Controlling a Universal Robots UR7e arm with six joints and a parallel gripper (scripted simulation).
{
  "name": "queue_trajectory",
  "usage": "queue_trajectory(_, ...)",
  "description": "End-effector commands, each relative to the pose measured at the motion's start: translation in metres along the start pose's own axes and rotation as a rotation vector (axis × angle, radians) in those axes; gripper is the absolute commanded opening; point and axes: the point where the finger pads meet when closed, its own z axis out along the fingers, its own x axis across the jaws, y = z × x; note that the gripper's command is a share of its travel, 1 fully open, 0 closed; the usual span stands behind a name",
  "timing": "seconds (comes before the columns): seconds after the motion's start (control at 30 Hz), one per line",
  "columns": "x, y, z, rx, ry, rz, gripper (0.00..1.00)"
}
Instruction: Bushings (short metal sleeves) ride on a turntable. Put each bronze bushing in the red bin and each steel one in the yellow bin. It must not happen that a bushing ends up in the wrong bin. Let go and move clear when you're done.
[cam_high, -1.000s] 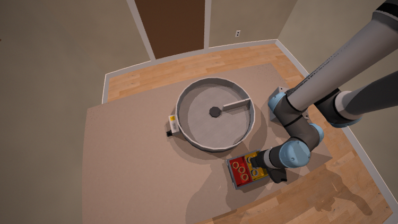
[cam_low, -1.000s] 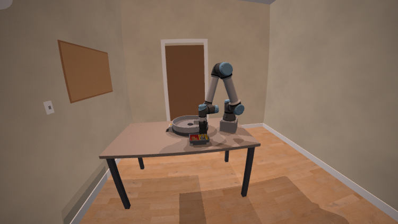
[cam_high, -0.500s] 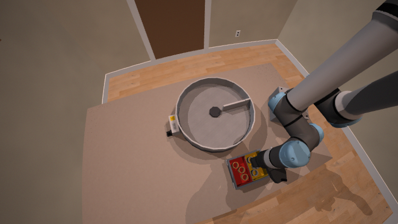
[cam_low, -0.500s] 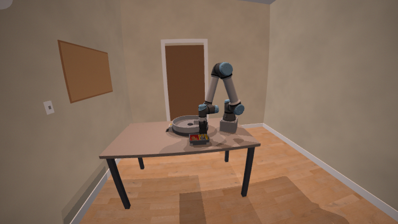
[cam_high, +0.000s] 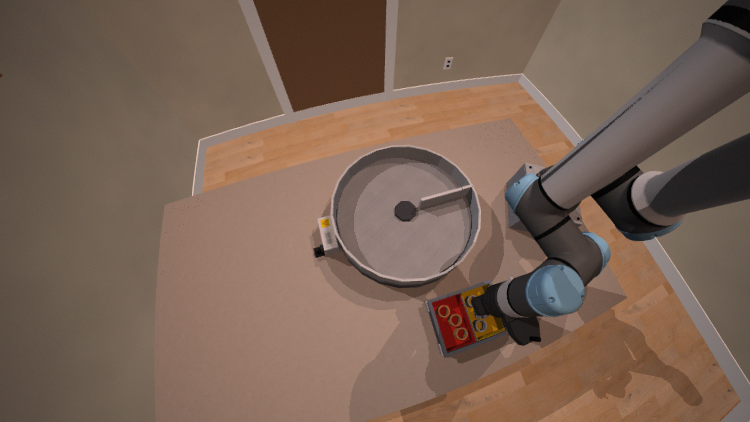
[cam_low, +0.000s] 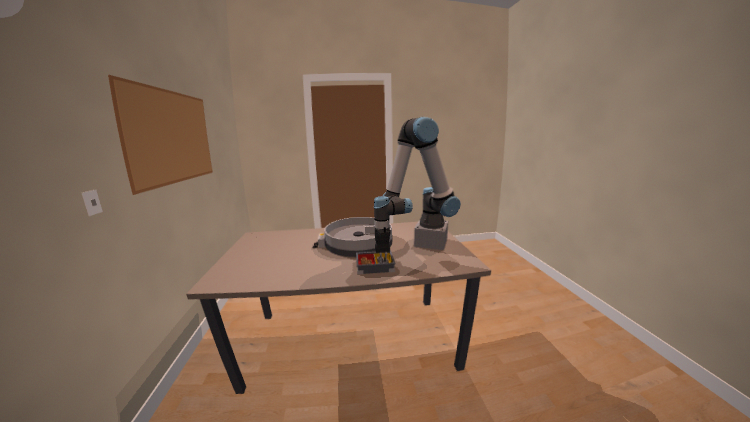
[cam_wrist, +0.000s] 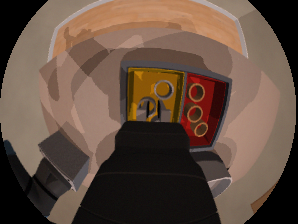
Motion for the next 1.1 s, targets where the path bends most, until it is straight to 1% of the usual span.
queue_trajectory(0.0,0.0004,-0.0001,-0.0003,0.000,0.001,0.000,0.42)
queue_trajectory(0.43,0.0004,-0.0001,-0.0003,0.000,0.001,0.000,0.42)
queue_trajectory(0.6,0.0007,0.0006,-0.0050,0.000,0.001,0.000,0.42)
queue_trajectory(1.07,0.0007,0.0005,-0.0078,0.000,0.001,0.000,0.42)
